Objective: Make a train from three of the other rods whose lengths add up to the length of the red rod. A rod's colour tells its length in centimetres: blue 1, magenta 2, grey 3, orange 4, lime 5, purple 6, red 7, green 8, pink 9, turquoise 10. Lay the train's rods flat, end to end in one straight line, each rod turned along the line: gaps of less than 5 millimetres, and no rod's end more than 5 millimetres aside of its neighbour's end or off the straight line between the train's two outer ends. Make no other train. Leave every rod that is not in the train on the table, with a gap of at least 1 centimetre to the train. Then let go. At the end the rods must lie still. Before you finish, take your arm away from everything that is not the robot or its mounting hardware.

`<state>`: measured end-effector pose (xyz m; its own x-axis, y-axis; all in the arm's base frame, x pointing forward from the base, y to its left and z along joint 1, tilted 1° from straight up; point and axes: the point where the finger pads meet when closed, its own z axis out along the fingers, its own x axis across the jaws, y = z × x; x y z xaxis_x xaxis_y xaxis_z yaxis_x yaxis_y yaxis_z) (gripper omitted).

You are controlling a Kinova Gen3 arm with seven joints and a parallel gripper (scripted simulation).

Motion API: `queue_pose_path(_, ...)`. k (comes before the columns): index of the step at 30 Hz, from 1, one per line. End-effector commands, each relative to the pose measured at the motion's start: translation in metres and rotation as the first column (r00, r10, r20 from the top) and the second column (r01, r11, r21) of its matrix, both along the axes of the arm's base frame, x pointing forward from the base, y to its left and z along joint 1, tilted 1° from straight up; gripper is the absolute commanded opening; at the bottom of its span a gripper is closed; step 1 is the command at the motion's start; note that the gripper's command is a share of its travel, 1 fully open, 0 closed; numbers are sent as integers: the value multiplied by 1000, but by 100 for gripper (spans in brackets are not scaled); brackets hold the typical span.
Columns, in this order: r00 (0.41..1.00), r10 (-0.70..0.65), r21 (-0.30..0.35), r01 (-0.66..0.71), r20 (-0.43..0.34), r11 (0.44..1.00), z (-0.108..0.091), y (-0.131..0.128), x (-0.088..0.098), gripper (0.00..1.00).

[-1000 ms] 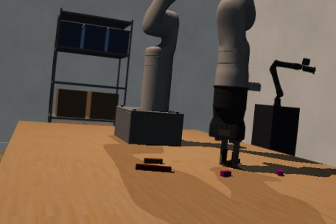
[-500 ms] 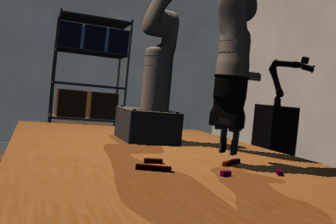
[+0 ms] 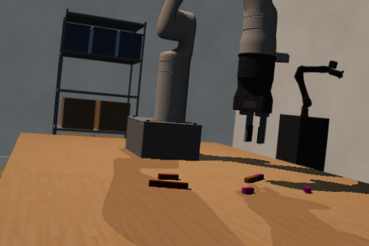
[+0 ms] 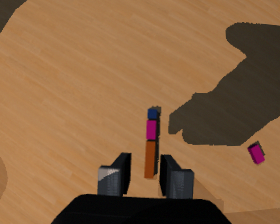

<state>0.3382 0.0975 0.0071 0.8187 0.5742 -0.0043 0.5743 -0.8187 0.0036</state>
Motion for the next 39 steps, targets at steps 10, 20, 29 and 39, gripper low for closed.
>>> queue_pose_path(10, 1000, -6, 3, 6, 17, 1000, 8, -1, 6, 100)
queue_pose_path(20, 1000, -6, 3, 6, 17, 1000, 8, -1, 6, 100)
queue_pose_path(29, 1000, -6, 3, 6, 17, 1000, 10, -1, 6, 100)
queue_pose_path(39, 1000, -6, 3, 6, 17, 1000, 46, -1, 5, 100)
